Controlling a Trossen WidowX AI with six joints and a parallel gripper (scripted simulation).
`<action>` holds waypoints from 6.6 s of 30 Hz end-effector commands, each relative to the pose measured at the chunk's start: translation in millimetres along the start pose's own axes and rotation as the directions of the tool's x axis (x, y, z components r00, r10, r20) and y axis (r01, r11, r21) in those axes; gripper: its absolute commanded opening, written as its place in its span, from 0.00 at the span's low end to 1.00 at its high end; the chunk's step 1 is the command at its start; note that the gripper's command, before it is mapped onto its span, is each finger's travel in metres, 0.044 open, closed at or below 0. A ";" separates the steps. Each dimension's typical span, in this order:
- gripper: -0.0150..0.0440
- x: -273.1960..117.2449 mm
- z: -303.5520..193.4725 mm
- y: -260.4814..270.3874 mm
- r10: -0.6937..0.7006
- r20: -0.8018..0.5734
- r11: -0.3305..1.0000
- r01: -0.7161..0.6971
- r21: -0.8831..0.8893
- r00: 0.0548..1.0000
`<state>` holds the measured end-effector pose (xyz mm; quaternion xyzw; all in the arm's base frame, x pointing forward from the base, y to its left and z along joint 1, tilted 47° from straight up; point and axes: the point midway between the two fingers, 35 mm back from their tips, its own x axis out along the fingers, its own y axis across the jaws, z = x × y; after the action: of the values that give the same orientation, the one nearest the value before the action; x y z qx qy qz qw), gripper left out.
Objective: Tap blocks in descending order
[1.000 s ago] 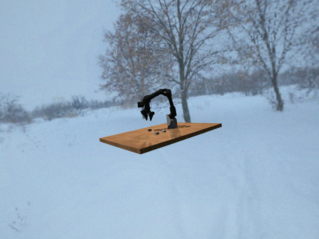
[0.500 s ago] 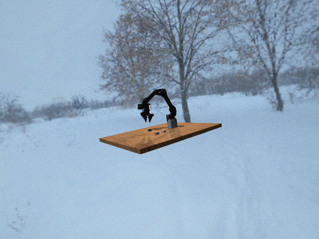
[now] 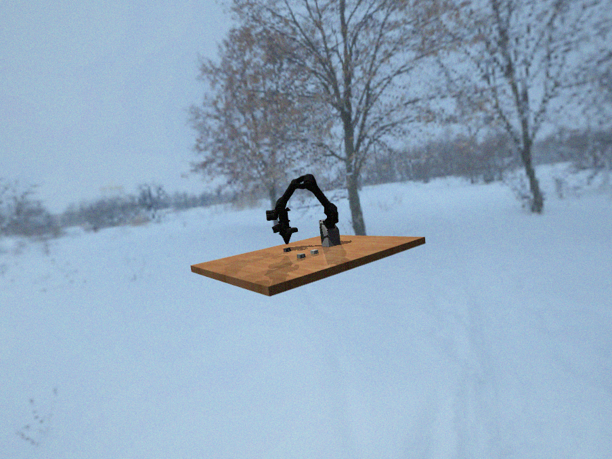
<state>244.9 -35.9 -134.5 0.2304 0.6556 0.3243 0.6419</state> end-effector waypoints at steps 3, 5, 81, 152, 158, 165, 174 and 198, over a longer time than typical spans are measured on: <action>0.29 1.3 -0.1 0.7 0.005 0.003 1.000 -0.005 0.005 1.000; 0.29 1.6 -0.1 0.7 0.005 0.003 1.000 -0.005 0.005 1.000; 0.29 -47.3 -6.8 253.5 0.003 0.000 1.000 -0.003 0.011 1.000; 0.29 -82.1 95.4 258.7 0.016 0.004 1.000 -0.016 0.005 1.000; 0.29 -58.3 97.8 258.1 0.013 0.004 1.000 -0.013 0.005 1.000; 0.29 -1.5 95.5 260.8 0.020 0.004 1.000 -0.020 0.004 1.000; 0.29 7.3 95.8 260.9 0.020 0.004 1.000 -0.020 0.004 1.000; 0.29 7.2 96.4 261.3 0.019 0.007 1.000 -0.019 0.001 1.000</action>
<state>307.6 171.6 42.0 0.2369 0.6538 0.3290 0.6389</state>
